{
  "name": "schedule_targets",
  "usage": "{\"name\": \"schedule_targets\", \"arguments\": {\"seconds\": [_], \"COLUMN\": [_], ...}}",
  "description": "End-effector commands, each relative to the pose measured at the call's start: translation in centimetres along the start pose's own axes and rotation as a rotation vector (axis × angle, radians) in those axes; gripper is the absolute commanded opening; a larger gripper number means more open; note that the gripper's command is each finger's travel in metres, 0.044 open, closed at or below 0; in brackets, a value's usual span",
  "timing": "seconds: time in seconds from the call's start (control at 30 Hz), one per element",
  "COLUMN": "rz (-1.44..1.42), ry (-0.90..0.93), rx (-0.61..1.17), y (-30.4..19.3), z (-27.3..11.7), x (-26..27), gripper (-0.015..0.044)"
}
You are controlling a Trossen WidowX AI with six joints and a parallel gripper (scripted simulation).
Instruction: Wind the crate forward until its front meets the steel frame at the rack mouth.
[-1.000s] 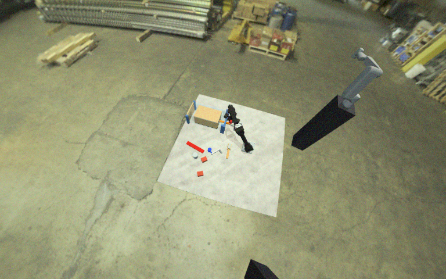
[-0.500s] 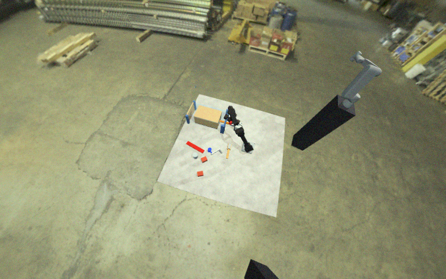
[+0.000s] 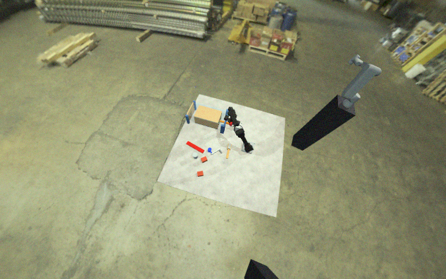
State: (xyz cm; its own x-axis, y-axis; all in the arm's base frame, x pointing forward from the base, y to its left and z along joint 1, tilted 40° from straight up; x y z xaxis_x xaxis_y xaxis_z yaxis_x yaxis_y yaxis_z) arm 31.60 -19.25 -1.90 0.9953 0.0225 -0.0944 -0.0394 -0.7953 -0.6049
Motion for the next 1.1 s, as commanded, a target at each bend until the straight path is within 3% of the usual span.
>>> {"name": "schedule_targets", "arguments": {"seconds": [0.0,1.07], "rz": [0.011,0.012], "ry": [-0.018,-0.02], "rx": [0.025,0.026], "y": [-1.1,-3.0], "z": [0.2,0.2], "x": [-0.7,-3.5], "gripper": [0.0,0.0]}}
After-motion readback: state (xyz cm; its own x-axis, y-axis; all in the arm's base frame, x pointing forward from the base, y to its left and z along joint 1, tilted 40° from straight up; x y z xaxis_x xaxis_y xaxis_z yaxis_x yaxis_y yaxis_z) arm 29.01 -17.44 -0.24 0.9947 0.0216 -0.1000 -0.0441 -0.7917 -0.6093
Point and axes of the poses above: the point midway between the two fingers, 35 mm back from their tips, its own z axis out along the fingers, its own x axis across the jaws, y = z × x, the point moved 7 cm from there along -z, back along the fingers, and after that the axes turned 1 degree about z, right-handed, at the moved point
